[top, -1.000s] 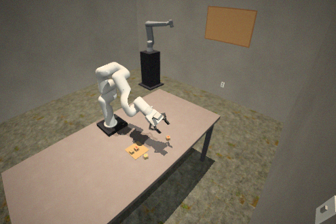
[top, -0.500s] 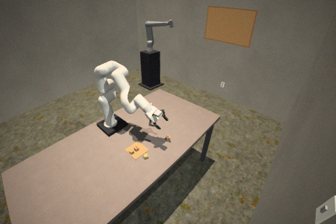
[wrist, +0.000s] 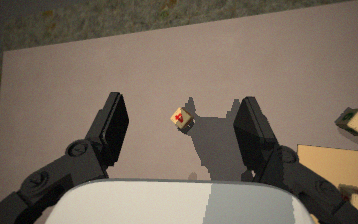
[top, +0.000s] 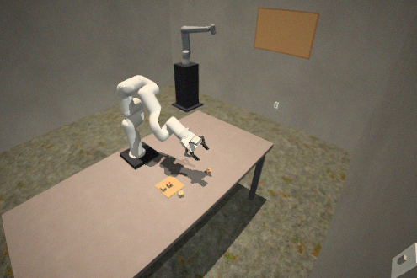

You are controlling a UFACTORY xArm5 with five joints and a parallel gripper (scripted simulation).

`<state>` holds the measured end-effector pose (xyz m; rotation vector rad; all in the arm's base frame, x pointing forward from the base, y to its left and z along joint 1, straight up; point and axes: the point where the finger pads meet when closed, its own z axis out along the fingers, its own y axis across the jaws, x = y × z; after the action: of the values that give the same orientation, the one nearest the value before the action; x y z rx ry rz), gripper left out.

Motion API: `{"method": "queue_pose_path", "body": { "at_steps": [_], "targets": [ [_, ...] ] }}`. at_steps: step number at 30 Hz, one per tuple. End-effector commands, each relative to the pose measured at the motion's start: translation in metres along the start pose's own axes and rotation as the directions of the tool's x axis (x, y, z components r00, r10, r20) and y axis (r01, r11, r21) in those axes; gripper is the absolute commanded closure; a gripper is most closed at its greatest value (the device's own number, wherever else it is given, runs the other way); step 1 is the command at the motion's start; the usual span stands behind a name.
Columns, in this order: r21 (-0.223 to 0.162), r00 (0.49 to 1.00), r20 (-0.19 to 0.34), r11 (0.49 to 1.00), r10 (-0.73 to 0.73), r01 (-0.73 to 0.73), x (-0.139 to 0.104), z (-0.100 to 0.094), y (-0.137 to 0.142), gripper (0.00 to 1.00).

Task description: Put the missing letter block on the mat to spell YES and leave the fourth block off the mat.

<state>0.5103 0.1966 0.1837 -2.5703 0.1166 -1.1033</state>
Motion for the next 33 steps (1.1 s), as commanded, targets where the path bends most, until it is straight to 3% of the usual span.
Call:
{"method": "queue_pose_path", "body": {
  "at_steps": [1,33],
  "targets": [
    [0.002,1.0,-0.003,1.0,0.0,0.0,0.0017,-0.0005,-0.0009,0.0],
    [-0.012,0.999,0.014,0.999,0.048,-0.048,0.0003,0.0018,0.0028,0.0]
  ]
}}
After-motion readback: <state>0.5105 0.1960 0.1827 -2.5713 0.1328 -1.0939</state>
